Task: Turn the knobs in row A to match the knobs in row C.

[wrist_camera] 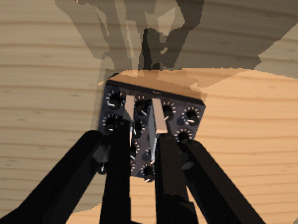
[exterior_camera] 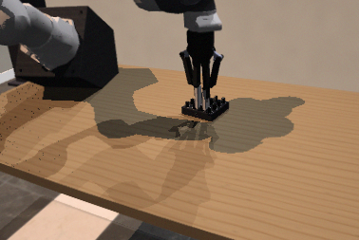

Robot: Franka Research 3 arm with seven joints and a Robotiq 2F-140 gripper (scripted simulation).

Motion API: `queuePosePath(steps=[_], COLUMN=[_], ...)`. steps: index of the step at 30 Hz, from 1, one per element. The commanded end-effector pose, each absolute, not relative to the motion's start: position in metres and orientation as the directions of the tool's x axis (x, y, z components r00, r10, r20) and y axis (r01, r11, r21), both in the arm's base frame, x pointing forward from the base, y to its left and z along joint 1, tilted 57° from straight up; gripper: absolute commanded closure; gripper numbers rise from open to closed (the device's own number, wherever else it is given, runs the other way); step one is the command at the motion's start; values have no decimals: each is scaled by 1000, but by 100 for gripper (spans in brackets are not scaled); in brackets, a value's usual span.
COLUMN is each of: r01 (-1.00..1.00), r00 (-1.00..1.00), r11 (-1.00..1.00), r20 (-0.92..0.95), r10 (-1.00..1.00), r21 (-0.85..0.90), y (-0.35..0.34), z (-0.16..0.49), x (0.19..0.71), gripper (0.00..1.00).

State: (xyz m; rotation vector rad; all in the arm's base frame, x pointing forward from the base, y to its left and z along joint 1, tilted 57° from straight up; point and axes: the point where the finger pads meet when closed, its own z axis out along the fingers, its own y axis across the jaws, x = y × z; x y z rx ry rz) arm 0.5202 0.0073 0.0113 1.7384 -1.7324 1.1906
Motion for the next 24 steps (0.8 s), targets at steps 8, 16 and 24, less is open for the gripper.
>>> queuePosePath(steps=[8,16,24], r01=[-951,-951,-951], r00=[-141,-141,-141], r11=[-139,-139,-139], r20=[787,787,787], r10=[-601,-601,-601], r21=[-276,-276,-276], y=[17,33,37], z=[17,28,31], x=[515,509,508], gripper=[88,88,88])
